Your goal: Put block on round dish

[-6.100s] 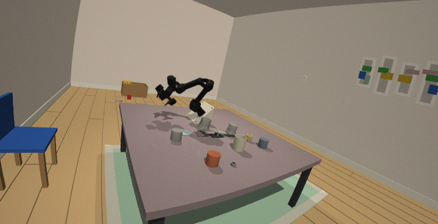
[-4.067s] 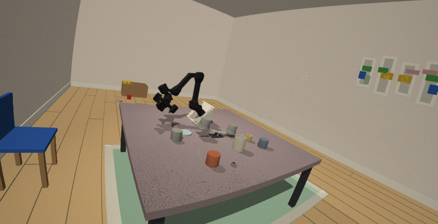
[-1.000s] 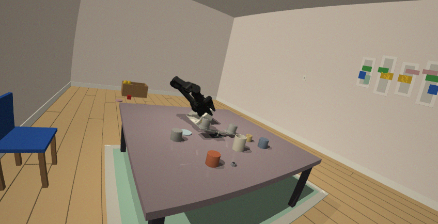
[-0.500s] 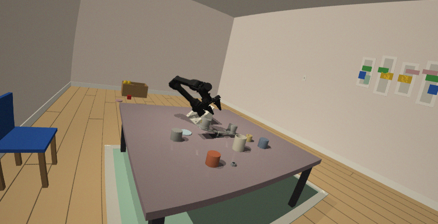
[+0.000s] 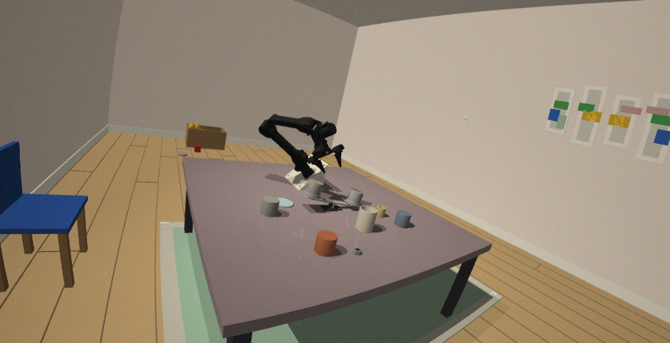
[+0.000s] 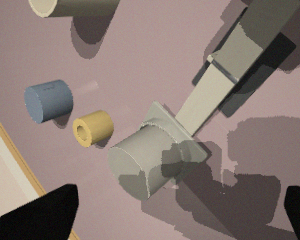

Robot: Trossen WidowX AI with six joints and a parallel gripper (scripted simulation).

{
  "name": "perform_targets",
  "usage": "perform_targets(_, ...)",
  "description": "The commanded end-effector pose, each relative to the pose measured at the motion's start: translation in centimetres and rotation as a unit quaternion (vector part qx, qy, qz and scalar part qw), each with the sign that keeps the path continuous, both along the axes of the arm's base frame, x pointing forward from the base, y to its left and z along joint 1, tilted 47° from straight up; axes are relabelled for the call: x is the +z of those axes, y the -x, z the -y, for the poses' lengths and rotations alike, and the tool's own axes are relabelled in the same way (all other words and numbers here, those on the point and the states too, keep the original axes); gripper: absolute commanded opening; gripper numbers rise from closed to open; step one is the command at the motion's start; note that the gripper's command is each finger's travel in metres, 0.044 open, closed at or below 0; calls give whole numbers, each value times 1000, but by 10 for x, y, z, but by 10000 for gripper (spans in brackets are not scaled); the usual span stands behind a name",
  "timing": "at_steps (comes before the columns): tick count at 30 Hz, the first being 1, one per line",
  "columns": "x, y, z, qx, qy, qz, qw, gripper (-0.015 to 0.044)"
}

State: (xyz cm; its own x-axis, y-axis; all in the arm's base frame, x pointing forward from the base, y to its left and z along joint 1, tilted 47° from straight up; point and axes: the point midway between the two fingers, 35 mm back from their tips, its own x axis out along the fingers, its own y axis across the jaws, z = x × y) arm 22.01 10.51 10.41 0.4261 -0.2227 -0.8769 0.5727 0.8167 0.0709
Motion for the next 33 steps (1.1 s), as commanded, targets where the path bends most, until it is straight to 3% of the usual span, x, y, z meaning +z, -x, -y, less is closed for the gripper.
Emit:
perform_targets(1,-4,9,-4,41,54,-13,998,440)
perform_targets(17,1,38,-18,203,243,-22,948,440)
perform_targets(33,19,61,-41,362,421,15,831,440)
